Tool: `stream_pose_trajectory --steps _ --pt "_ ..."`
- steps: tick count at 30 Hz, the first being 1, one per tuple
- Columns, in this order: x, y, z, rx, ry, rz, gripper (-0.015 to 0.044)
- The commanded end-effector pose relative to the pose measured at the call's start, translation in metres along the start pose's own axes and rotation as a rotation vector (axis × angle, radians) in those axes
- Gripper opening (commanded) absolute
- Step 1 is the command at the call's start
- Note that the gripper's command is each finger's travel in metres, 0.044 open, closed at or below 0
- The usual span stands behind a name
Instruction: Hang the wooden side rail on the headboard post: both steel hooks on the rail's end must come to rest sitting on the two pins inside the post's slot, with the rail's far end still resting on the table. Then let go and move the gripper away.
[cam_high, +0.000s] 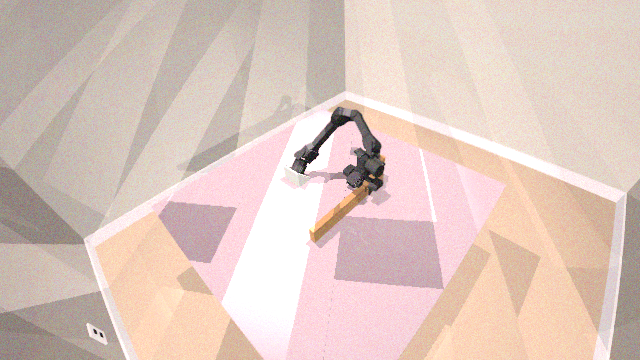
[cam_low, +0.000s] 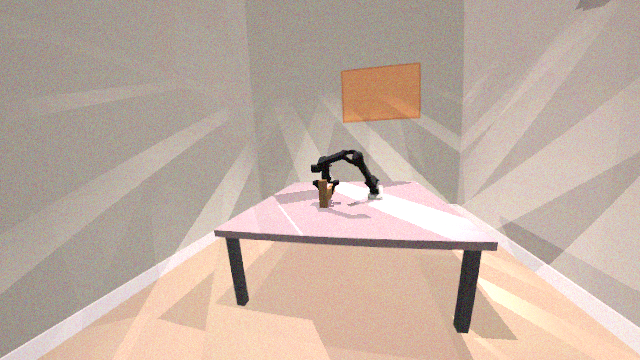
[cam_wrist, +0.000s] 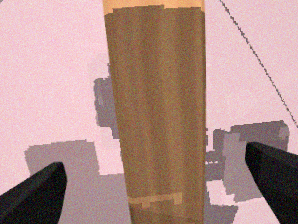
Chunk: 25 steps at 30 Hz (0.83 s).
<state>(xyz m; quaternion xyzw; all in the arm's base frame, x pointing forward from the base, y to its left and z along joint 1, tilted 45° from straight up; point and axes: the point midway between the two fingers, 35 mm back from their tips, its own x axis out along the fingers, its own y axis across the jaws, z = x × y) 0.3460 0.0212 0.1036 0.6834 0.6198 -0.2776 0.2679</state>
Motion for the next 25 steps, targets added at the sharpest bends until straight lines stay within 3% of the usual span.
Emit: stream_pose_trajectory --steps 1,11,25 --pt "-0.013 0.0 0.0 -0.004 -0.002 0.001 0.044" --pt "-0.014 0.0 0.03 -0.004 -0.004 0.001 0.044" --pt "-0.015 0.0 0.027 0.005 -0.002 0.006 0.044"
